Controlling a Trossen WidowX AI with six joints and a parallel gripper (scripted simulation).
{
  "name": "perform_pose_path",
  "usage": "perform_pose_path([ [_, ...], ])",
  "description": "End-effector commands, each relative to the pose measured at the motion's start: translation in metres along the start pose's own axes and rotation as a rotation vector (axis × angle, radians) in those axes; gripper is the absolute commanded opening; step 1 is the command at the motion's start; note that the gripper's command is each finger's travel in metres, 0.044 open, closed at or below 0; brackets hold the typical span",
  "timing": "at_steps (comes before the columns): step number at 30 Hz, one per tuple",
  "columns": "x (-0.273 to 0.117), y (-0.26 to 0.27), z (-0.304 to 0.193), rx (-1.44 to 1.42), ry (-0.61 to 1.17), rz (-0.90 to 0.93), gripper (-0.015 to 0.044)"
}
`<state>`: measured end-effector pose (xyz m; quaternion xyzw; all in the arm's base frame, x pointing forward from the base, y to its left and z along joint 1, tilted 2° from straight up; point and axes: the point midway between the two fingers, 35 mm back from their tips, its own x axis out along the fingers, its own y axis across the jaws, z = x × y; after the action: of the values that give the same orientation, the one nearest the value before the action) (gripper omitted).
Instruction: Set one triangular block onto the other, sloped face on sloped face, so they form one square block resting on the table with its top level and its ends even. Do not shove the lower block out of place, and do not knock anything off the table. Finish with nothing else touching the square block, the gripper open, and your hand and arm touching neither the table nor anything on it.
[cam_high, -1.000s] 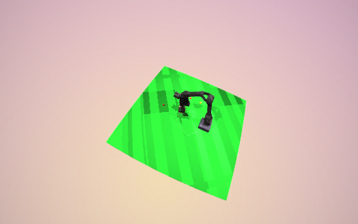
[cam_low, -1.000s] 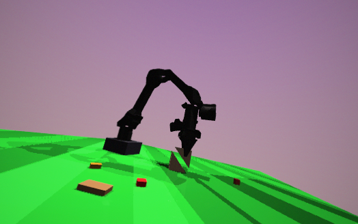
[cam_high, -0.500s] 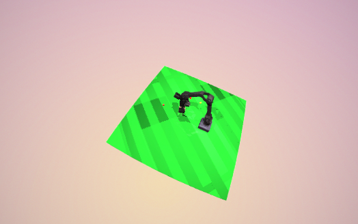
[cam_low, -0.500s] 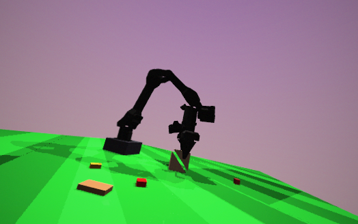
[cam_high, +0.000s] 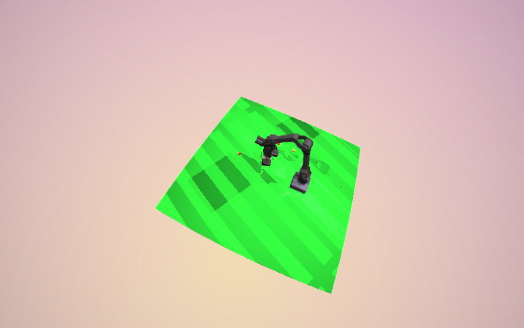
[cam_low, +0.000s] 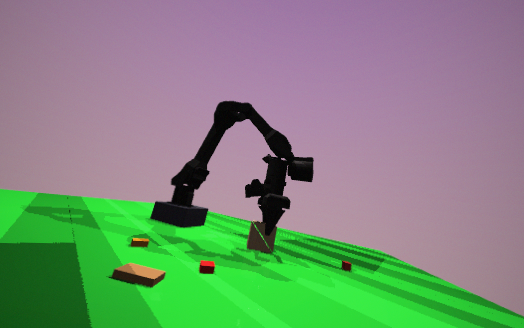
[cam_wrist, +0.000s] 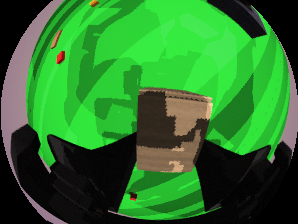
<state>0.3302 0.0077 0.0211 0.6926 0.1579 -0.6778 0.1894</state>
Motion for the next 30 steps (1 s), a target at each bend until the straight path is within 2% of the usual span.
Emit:
perform_pose_path([
  [1, 0.0006, 0.0004, 0.0005, -0.003, -0.002, 0.003, 0.0000],
  [30, 0.0033, 0.0004, 0.0016, -0.004, -0.003, 0.003, 0.0000],
])
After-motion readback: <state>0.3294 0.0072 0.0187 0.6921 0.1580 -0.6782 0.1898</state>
